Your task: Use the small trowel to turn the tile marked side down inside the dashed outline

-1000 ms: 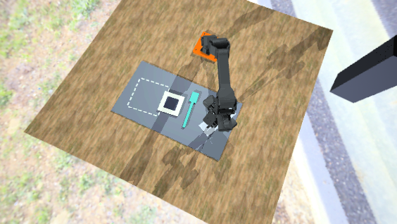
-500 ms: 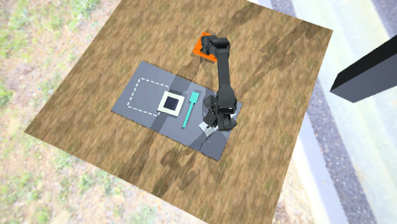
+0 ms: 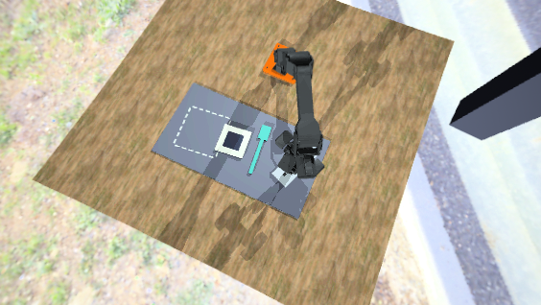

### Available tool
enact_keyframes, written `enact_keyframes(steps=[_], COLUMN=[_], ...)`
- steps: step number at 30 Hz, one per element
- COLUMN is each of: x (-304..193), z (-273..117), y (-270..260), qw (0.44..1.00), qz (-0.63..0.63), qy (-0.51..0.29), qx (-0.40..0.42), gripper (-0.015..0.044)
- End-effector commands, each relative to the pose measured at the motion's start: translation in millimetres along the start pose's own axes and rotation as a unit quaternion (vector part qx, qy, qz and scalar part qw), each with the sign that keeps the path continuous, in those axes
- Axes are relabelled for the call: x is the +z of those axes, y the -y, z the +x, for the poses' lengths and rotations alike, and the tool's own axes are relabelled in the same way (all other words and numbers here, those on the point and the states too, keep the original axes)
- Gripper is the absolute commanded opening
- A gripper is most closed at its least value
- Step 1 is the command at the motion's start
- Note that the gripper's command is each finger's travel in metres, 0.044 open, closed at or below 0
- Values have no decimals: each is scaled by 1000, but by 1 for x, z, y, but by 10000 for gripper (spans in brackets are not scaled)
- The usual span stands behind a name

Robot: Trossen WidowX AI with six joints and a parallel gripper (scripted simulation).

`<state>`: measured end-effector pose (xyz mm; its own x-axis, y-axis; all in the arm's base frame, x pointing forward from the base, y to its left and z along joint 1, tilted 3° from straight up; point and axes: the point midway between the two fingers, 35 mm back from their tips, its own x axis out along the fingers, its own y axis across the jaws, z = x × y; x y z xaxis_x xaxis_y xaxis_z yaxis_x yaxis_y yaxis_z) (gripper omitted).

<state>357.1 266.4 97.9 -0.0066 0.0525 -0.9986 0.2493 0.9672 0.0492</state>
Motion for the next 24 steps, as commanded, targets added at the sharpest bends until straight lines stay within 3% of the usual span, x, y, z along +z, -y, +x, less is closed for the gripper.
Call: enact_keyframes(steps=[1, 24], x=[0, 0], z=[-1, -1], y=[0, 0], qw=[998, 919], qz=[-59, -394], qy=[0, 0], qx=[1, 1], gripper=[130, 130])
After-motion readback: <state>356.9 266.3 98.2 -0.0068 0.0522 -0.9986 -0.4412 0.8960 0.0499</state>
